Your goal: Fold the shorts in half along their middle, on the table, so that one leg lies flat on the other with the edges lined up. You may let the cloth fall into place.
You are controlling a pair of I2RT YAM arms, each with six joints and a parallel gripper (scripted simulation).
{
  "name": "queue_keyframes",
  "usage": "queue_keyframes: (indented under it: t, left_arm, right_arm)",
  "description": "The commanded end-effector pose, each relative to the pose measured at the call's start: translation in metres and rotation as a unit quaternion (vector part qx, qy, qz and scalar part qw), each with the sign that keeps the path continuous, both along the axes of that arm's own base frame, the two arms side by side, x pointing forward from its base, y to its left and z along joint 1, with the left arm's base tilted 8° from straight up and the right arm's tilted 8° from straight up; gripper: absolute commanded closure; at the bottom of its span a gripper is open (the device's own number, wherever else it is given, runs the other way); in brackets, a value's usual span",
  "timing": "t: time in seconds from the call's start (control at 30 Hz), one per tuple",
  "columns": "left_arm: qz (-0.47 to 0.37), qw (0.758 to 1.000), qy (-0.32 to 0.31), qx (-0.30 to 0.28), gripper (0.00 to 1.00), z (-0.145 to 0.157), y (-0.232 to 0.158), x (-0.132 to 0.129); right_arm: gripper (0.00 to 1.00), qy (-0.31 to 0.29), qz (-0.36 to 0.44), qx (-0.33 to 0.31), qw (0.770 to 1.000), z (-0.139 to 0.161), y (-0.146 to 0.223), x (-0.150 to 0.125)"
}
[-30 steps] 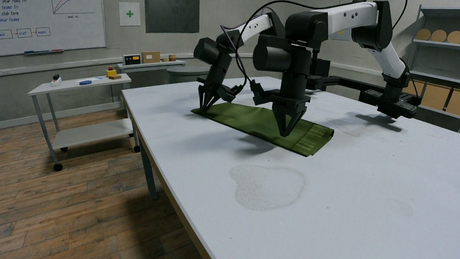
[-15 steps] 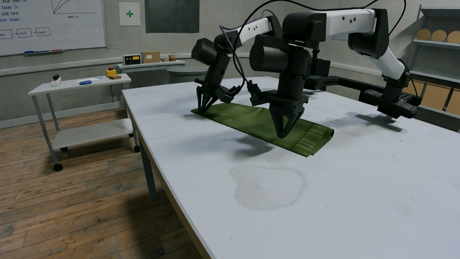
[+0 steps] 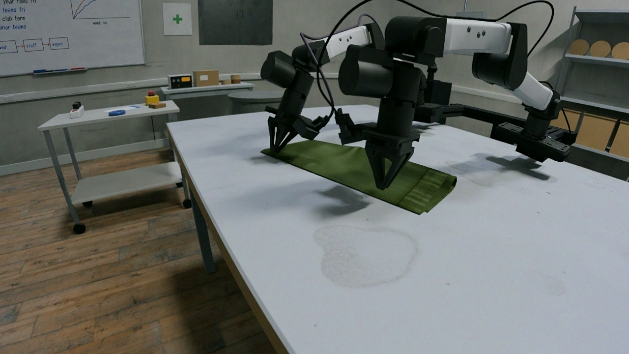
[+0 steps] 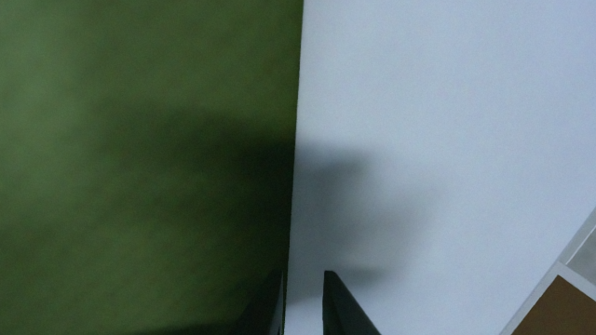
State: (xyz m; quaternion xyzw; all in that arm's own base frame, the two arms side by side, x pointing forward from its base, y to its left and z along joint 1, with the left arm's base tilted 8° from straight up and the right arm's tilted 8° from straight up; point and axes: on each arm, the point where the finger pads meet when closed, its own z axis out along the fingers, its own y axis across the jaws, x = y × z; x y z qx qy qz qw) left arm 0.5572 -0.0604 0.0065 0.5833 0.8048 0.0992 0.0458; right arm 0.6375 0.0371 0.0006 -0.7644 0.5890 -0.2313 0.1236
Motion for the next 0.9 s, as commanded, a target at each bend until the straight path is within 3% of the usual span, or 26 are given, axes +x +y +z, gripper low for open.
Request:
queue_keyframes:
  t: [0.0, 0.03, 0.13, 0.17, 0.23, 0.27, 0.43, 0.47, 0.7, 0.73, 0.87]
  left_arm:
    - [-0.002, 1.0, 0.012, -0.004, 0.86, 0.002, 0.001, -0.001]
    - [-0.002, 1.0, 0.009, -0.004, 0.76, 0.005, 0.001, -0.001]
    - [-0.001, 1.0, 0.01, -0.004, 0.76, 0.004, 0.001, -0.001]
    - [-0.002, 1.0, -0.007, -0.006, 0.76, 0.016, 0.0, 0.002]
    - [-0.002, 1.0, 0.0, -0.005, 0.76, 0.007, 0.001, 0.001]
    - [-0.002, 1.0, 0.0, -0.005, 0.66, 0.007, 0.001, 0.001]
    - [-0.002, 1.0, -0.001, -0.006, 0.66, 0.008, 0.0, 0.002]
    - [-0.002, 1.0, -0.001, -0.006, 0.56, 0.008, 0.0, 0.002]
    - [-0.002, 1.0, -0.002, -0.006, 0.56, 0.009, 0.0, 0.002]
    - [-0.002, 1.0, -0.001, -0.006, 0.46, 0.007, 0.001, 0.001]
    - [-0.002, 1.0, -0.003, -0.006, 0.46, 0.008, 0.0, 0.002]
  right_arm:
    - [0.86, -0.02, 0.001, 0.001, 1.0, 0.016, 0.007, 0.008]
    - [0.76, -0.02, 0.001, 0.001, 1.0, 0.016, 0.007, 0.008]
    - [0.76, -0.02, 0.001, 0.0, 1.0, 0.016, 0.007, 0.008]
    - [0.76, -0.018, 0.001, 0.0, 1.0, 0.014, 0.006, 0.008]
    - [0.76, -0.018, 0.001, 0.0, 1.0, 0.014, 0.006, 0.008]
    - [0.66, -0.018, 0.001, 0.0, 1.0, 0.014, 0.006, 0.008]
    - [0.66, -0.018, 0.001, 0.0, 1.0, 0.014, 0.006, 0.008]
    - [0.56, -0.018, 0.001, 0.0, 1.0, 0.014, 0.006, 0.008]
    - [0.56, -0.018, 0.001, 0.0, 1.0, 0.014, 0.006, 0.008]
    - [0.46, -0.018, 0.001, 0.0, 1.0, 0.014, 0.006, 0.007]
    - [0.46, -0.018, 0.002, 0.0, 1.0, 0.014, 0.006, 0.007]
